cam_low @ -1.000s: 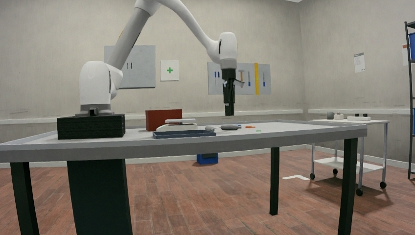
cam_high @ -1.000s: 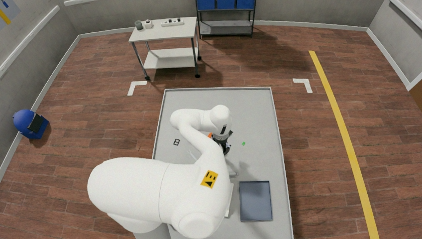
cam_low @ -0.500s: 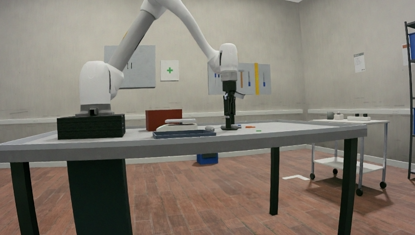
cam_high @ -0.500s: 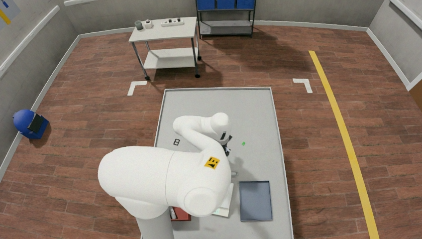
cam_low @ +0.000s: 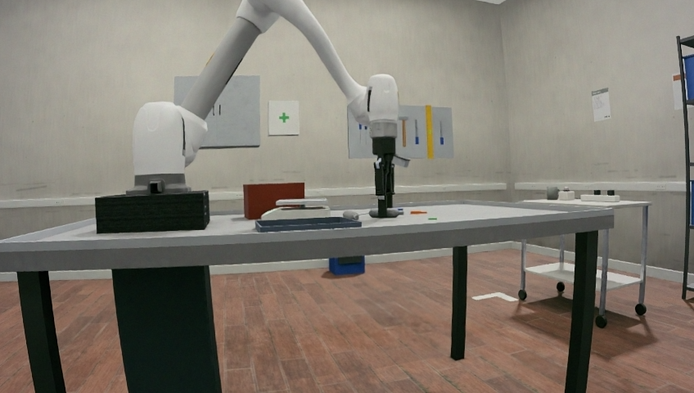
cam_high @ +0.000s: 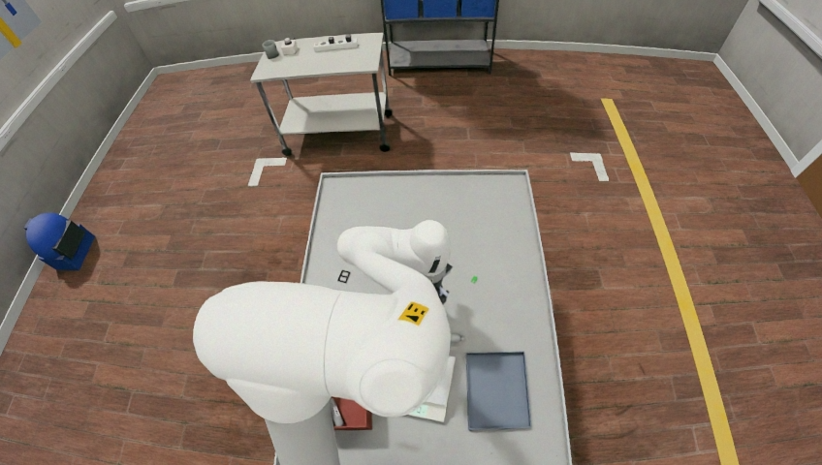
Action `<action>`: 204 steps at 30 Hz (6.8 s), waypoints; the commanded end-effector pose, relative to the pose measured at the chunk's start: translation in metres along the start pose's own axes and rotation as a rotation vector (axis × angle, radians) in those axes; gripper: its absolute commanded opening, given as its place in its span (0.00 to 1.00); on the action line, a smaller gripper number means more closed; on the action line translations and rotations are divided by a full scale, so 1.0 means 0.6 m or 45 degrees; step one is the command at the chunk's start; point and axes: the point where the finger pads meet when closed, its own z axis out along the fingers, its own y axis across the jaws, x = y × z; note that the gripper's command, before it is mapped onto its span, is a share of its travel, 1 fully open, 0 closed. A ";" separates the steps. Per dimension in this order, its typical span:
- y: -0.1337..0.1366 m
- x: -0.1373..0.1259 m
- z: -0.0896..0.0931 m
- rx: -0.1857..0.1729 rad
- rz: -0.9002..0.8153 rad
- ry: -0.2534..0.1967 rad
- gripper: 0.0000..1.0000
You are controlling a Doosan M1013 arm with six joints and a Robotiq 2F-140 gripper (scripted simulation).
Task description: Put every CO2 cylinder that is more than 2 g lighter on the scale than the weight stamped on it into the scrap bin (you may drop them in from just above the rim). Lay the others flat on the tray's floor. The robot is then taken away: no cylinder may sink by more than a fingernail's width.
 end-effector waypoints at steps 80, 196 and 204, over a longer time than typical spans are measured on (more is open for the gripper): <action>0.258 -0.360 -0.264 0.000 1.326 0.006 0.10; 0.254 -0.358 -0.284 0.008 1.327 0.002 0.40; 0.260 -0.370 -0.288 0.000 1.234 -0.001 0.40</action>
